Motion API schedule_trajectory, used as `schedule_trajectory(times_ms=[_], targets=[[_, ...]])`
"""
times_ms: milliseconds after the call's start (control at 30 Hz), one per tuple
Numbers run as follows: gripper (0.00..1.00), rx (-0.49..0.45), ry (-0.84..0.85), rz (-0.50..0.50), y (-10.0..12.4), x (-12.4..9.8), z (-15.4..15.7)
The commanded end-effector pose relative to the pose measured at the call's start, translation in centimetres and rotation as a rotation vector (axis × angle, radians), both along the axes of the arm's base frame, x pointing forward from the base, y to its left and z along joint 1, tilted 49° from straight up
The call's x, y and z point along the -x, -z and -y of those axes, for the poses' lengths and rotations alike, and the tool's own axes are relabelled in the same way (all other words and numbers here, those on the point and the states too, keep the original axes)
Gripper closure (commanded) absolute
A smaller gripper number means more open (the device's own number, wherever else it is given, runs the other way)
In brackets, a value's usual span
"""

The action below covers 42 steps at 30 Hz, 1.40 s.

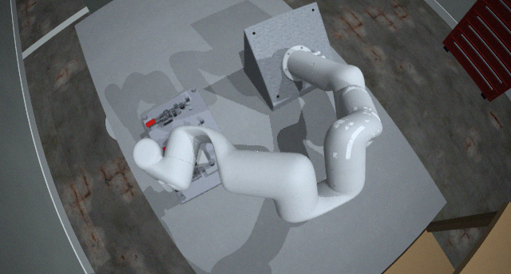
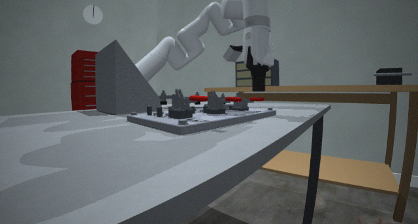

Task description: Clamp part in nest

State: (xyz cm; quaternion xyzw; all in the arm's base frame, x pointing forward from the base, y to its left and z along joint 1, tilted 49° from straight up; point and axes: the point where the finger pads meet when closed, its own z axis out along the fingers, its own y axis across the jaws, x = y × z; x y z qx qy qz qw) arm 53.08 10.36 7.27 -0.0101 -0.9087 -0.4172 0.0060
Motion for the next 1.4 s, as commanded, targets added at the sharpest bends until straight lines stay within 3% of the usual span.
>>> schedule_trajectory(times_ms=[0,1367], targets=[[1.0,0.001,0.002,0.003,-0.1,-0.12,0.1],[1.0,0.001,0.002,0.003,0.7,-0.24,-0.86]])
